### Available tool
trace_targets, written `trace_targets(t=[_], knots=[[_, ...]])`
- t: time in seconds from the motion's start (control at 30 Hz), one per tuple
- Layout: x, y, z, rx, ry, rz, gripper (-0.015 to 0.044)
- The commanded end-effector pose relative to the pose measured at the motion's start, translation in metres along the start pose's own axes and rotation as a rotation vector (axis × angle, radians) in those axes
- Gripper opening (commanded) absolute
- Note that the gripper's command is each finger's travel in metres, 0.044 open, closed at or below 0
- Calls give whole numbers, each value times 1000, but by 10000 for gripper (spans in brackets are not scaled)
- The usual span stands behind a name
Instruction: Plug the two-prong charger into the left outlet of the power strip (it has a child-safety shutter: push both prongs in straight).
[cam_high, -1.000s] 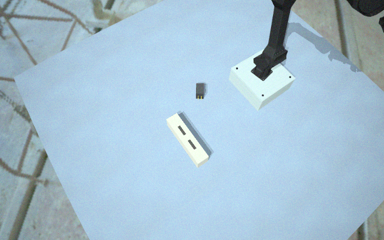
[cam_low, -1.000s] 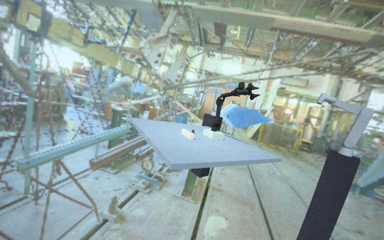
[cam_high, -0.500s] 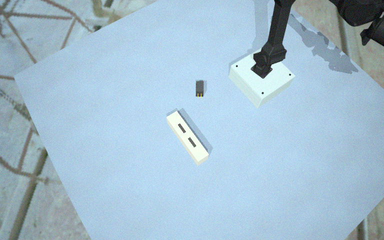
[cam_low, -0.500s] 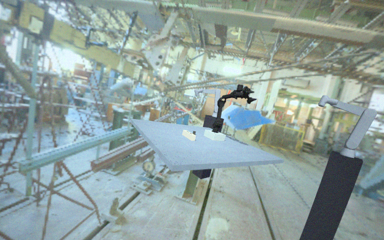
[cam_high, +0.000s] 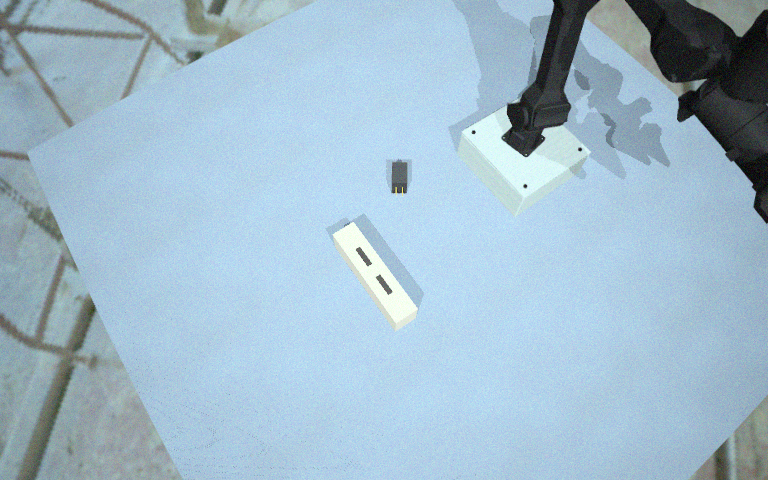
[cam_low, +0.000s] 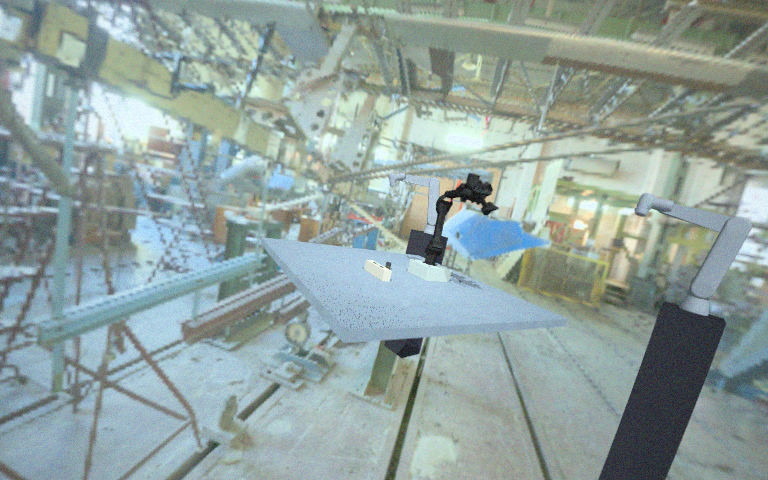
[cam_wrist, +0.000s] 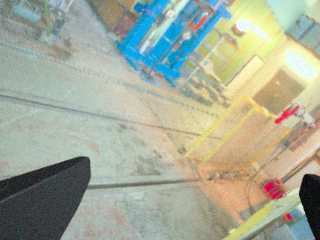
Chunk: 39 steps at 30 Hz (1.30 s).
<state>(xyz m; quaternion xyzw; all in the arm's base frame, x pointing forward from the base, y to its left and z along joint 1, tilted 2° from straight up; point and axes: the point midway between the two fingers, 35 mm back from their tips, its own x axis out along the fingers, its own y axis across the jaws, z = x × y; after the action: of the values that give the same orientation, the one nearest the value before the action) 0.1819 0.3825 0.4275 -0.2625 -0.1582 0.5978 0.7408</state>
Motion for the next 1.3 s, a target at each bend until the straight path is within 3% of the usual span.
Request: trace_targets(t=[0.0,0.6,1.27], knots=[[-1,-10,-32,-1,87,-25,440],[-30,-46,-152,22,414,-104,440],[-100,-67,-268,95,756,-160,440]])
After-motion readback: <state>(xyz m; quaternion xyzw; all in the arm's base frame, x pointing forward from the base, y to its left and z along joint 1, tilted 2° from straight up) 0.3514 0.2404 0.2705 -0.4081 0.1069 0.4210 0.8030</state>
